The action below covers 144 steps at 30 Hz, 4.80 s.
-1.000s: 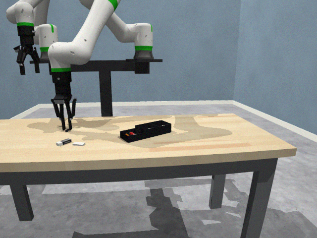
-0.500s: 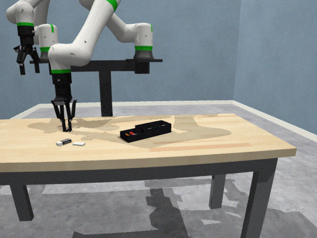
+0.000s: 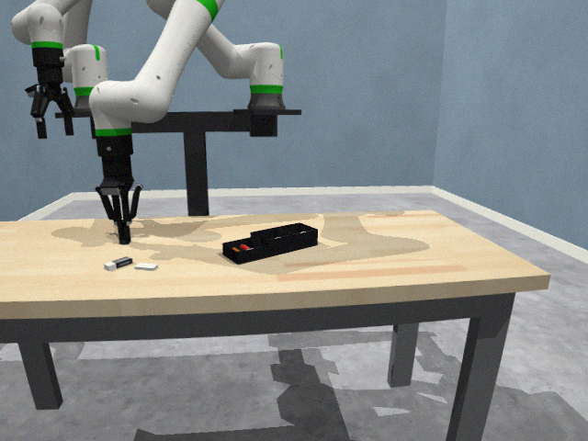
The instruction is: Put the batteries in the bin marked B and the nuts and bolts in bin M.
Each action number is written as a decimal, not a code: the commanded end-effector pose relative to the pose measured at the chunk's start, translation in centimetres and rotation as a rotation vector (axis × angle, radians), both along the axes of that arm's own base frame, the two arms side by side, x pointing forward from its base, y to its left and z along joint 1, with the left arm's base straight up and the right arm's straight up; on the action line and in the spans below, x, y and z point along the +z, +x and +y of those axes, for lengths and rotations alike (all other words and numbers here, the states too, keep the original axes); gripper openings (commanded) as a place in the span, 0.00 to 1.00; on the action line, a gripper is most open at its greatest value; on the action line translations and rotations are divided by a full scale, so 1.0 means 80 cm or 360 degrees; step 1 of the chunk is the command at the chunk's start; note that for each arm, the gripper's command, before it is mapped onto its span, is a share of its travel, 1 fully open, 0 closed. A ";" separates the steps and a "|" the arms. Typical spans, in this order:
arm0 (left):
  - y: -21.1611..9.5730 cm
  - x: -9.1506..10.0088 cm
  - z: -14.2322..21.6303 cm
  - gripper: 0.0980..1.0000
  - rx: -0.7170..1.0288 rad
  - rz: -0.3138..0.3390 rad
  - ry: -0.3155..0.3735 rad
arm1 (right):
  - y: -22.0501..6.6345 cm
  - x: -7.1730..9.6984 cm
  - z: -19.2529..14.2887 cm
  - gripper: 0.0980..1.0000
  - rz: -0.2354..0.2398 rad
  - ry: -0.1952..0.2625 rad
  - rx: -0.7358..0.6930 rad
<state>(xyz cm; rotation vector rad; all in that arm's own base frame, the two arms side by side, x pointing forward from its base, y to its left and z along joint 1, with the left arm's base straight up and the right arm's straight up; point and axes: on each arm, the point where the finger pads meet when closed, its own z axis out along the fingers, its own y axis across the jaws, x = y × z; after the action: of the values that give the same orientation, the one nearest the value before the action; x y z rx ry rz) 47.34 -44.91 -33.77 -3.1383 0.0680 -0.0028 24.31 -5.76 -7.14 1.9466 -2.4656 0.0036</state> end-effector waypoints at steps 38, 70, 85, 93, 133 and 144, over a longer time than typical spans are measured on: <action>0.001 0.076 -0.001 0.06 0.0000 -0.0002 -0.0002 | 0.001 0.000 0.000 1.00 -0.0001 0.0000 0.0000; 0.023 0.088 0.094 0.06 0.0000 -0.0002 -0.0002 | 0.001 0.000 0.000 1.00 -0.0001 0.0000 0.0000; 0.046 0.088 0.189 0.06 0.0000 -0.0002 -0.0001 | 0.001 0.000 0.000 1.00 -0.0001 0.0000 0.0000; 0.058 0.089 0.240 0.06 0.0000 -0.0002 -0.0001 | 0.001 0.000 0.000 1.00 -0.0001 0.0000 0.0000; 0.116 0.089 0.488 0.06 0.0657 -0.0004 -0.0008 | 0.001 0.000 0.000 1.00 -0.0001 0.0000 0.0000; 0.122 0.089 0.513 0.06 0.1199 -0.0004 -0.0022 | 0.001 0.000 0.000 1.00 -0.0001 0.0000 0.0000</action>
<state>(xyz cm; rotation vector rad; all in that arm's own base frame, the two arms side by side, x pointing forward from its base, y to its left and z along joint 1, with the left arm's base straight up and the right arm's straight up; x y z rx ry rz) 57.05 -3.92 -26.69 -3.0126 -0.9599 -0.0023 24.31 -5.76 -7.14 1.9466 -2.4656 0.0036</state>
